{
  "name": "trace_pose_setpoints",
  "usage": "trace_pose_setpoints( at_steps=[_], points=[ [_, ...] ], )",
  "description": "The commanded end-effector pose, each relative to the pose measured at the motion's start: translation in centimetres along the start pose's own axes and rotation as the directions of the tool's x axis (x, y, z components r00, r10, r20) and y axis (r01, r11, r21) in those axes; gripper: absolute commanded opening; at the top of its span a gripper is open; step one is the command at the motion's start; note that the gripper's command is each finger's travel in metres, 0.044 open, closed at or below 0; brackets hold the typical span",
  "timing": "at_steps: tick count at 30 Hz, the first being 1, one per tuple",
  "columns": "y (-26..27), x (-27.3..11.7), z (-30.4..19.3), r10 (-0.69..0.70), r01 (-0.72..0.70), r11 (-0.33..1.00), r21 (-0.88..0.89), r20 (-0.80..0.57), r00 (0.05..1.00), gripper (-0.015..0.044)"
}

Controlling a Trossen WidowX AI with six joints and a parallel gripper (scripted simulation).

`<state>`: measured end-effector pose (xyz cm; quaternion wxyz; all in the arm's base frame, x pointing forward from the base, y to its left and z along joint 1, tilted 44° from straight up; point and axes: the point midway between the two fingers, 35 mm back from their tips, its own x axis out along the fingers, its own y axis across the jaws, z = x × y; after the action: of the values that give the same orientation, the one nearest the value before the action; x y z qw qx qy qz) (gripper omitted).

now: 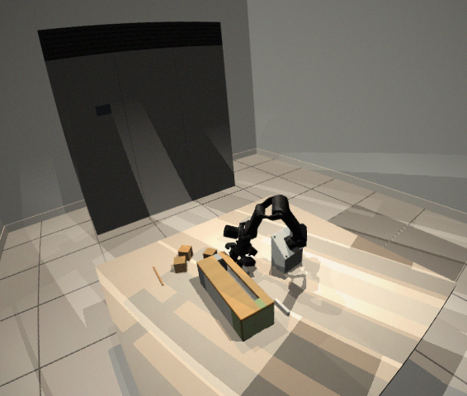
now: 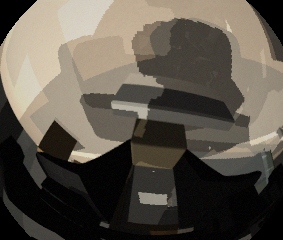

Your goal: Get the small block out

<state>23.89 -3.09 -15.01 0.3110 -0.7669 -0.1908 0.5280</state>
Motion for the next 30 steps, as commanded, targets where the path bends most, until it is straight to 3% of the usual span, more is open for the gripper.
trace_pose_setpoints(
  at_steps=[1, 13, 30],
  points=[
    [0.3, -1.3, -0.9, 0.008, -0.008, 1.000, -0.003, -0.004, 1.000, 0.0000],
    [0.5, -5.1, -2.4, 0.016, -0.016, 0.999, 0.035, -0.004, 1.000, 0.0000],
    [0.9, -13.4, -4.6, 0.195, -0.169, 0.910, 0.378, -0.032, 0.980, 0.0000]
  ],
)
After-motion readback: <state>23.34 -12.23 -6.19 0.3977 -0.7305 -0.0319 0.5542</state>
